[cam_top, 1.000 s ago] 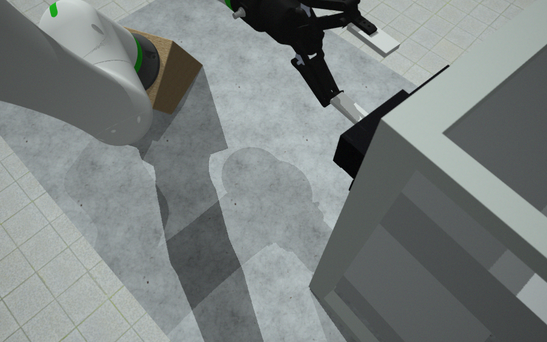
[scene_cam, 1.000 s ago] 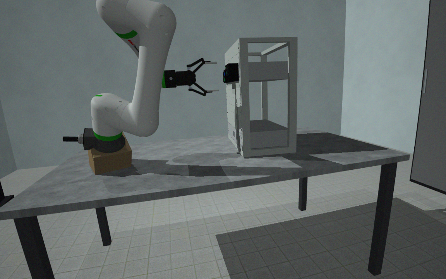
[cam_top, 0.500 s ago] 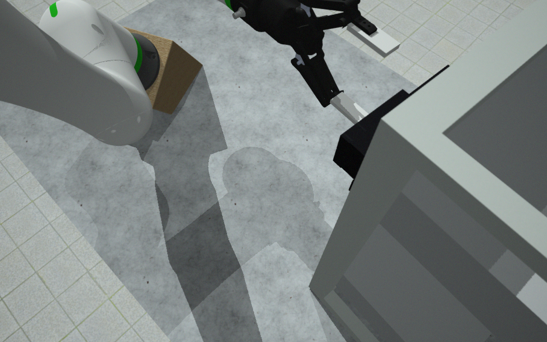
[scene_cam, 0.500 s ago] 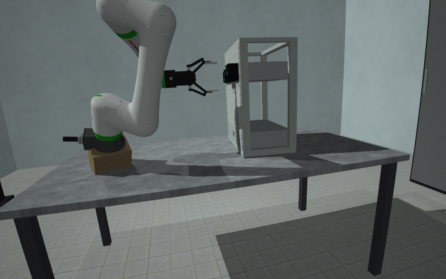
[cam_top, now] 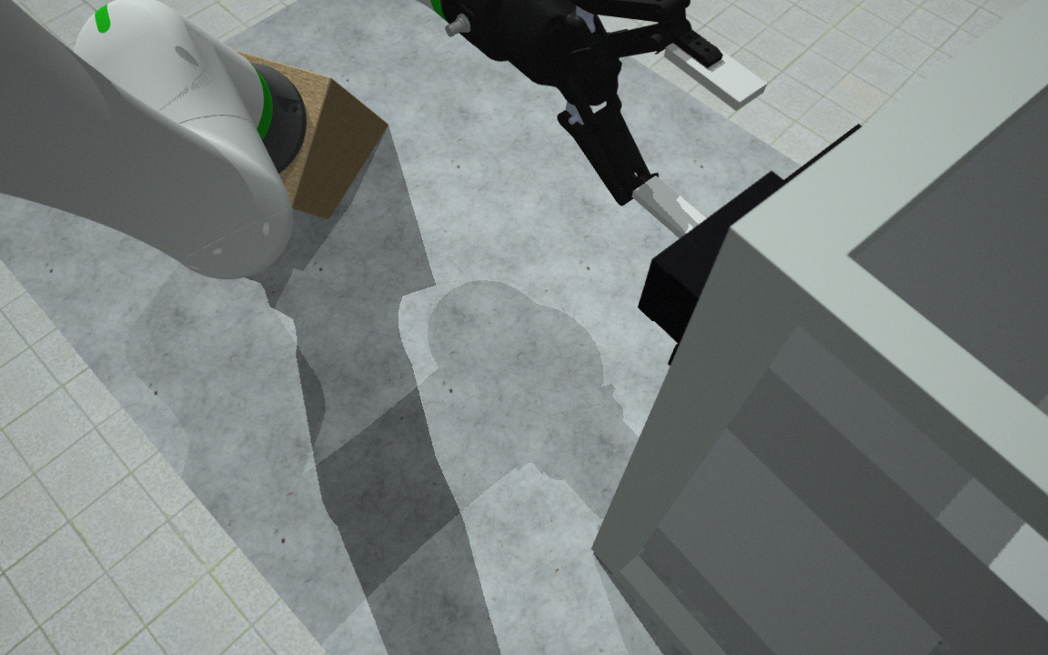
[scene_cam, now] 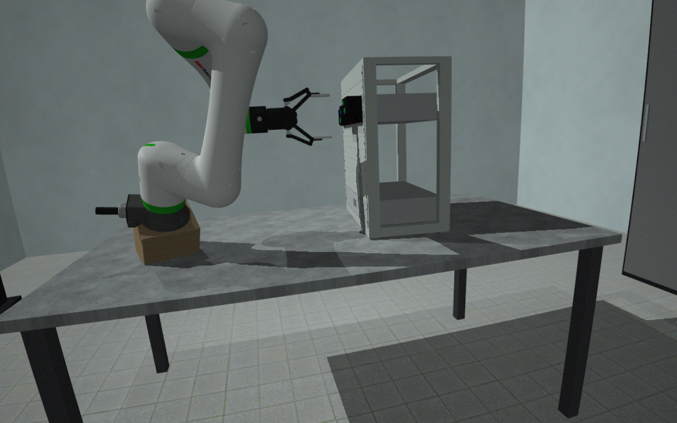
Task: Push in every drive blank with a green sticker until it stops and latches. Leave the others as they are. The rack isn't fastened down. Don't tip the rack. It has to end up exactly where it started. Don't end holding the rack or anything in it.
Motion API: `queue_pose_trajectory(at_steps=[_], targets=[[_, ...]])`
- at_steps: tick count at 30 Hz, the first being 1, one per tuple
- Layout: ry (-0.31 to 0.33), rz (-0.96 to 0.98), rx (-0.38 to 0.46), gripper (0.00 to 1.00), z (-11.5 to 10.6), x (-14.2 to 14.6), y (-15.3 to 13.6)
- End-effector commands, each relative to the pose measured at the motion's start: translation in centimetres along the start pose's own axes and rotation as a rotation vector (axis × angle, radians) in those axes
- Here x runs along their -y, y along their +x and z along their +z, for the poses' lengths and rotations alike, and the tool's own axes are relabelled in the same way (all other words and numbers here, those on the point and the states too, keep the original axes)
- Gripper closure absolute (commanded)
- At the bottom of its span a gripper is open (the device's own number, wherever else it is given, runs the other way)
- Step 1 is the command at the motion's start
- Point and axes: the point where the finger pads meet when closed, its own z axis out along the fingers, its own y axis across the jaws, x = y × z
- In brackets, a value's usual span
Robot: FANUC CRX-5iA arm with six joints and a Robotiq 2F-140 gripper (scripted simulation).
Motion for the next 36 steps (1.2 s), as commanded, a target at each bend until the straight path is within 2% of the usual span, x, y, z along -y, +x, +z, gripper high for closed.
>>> queue_pose_trajectory(at_steps=[1,12,26,36], targets=[[0.000,0.000,0.000,0.00,0.0,0.0,0.0],[0.000,0.000,0.000,0.00,0.0,-0.3,-1.0],[0.000,0.000,0.000,0.00,0.0,-2.6,-7.9],[0.000,0.000,0.000,0.00,0.0,-2.9,-8.7]])
